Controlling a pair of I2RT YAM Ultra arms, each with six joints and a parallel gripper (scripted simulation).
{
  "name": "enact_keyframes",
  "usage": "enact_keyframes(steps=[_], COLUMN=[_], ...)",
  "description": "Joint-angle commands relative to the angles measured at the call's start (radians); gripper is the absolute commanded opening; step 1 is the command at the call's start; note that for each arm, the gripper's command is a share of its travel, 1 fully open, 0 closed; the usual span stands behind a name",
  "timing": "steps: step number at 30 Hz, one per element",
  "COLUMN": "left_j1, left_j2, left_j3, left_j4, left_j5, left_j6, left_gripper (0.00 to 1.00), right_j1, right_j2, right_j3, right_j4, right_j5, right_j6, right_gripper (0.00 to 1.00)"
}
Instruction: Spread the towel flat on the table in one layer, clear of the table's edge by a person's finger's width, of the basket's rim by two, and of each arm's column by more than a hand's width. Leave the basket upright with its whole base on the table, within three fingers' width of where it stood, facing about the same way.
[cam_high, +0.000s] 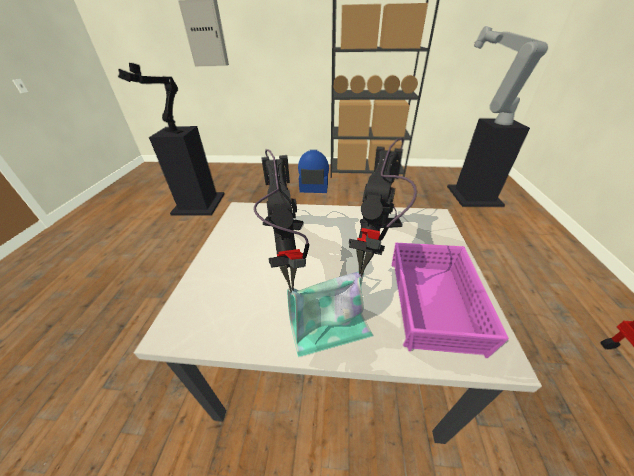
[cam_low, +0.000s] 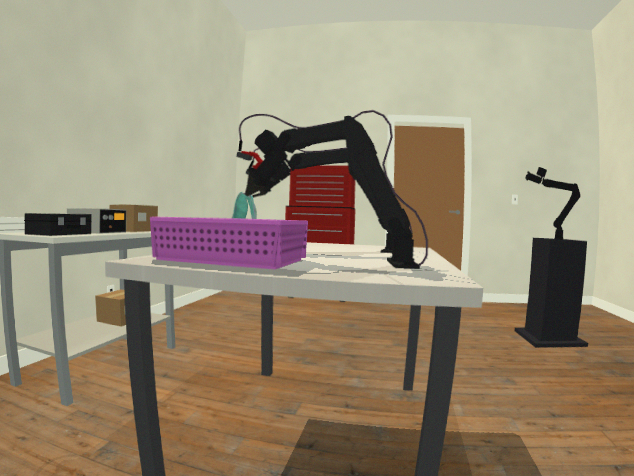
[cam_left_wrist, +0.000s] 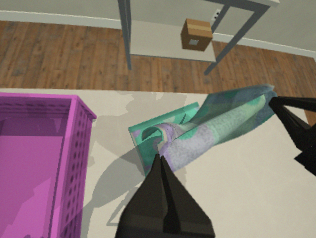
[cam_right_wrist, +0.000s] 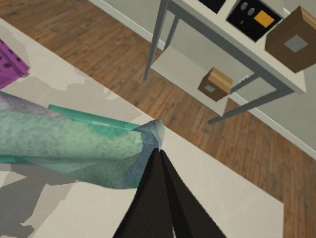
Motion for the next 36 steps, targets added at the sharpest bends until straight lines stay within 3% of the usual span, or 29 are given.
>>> enact_keyframes(steps=[1,4,5,7,8,10,11,13,14,18,19,21,22,24,25,27,28,30,31,35,36], left_j1=[0.014,-0.02,-0.035,-0.037,-0.054,-0.056,-0.073,-0.072,-0.094,-0.076,-0.115,-0.115,-0.134,-0.126,-0.154,-0.146,-0.174,-0.176,-0.194,-0.176,-0.212], left_j2=[-0.031,-0.032,-0.06,-0.066,-0.108,-0.12,-0.154,-0.166,-0.196,-0.21,-0.234,-0.238,-0.258,-0.246,-0.278,-0.265,-0.293,-0.296,-0.303,-0.307,-0.31], left_j3=[0.007,-0.036,-0.12,-0.133,-0.248,-0.271,-0.374,-0.395,-0.491,-0.516,-0.603,-0.613,-0.694,-0.687,-0.779,-0.77,-0.853,-0.862,-0.92,-0.93,-0.979], left_j4=[-0.074,-0.117,-0.092,-0.084,-0.001,0.02,0.073,0.097,0.148,0.177,0.23,0.245,0.296,0.303,0.36,0.366,0.422,0.435,0.48,0.495,0.537], left_j5=[-0.017,-0.016,-0.016,-0.016,-0.014,-0.016,-0.014,-0.016,-0.014,-0.018,-0.015,-0.016,-0.014,-0.008,-0.014,-0.008,-0.014,-0.016,-0.014,-0.018,-0.016], left_j6=[0.006,0.008,0.009,0.007,0.008,0.006,0.006,0.005,0.005,0.004,0.004,0.004,0.005,0.001,0.005,0.001,0.004,0.003,0.004,0.003,0.003], left_gripper=[0.0,0.0,0.0,0.0,0.0,0.0,0.0,0.0,0.0,0.0,0.0,0.0,0.0,0.0,0.0,0.0,0.0,0.0,0.0,0.0,0.0], right_j1=[-0.015,-0.017,-0.019,-0.019,-0.021,-0.022,-0.025,-0.025,-0.028,-0.03,-0.032,-0.033,-0.036,-0.037,-0.04,-0.04,-0.043,-0.044,-0.047,-0.047,-0.05], right_j2=[0.006,0.005,-0.035,-0.038,-0.048,-0.054,-0.095,-0.106,-0.149,-0.17,-0.207,-0.214,-0.247,-0.255,-0.283,-0.29,-0.313,-0.318,-0.336,-0.343,-0.355], right_j3=[0.043,0.042,-0.023,-0.029,-0.066,-0.079,-0.189,-0.209,-0.326,-0.364,-0.47,-0.487,-0.584,-0.602,-0.691,-0.706,-0.786,-0.799,-0.87,-0.885,-0.945], right_j4=[-0.099,-0.184,-0.23,-0.231,-0.266,-0.26,-0.197,-0.181,-0.128,-0.091,-0.04,-0.018,0.031,0.055,0.103,0.124,0.171,0.19,0.234,0.255,0.296], right_j5=[0.021,0.02,0.021,0.021,0.021,0.021,0.022,0.022,0.022,0.022,0.022,0.022,0.022,0.022,0.022,0.022,0.022,0.022,0.022,0.022,0.022], right_j6=[-0.004,-0.005,-0.004,-0.004,-0.004,-0.005,-0.004,-0.005,-0.004,-0.005,-0.005,-0.005,-0.005,-0.005,-0.005,-0.006,-0.006,-0.006,-0.006,-0.006,-0.006], right_gripper=[0.0,0.0,0.0,0.0,0.0,0.0,0.0,0.0,0.0,0.0,0.0,0.0,0.0,0.0,0.0,0.0,0.0,0.0,0.0,0.0,0.0])
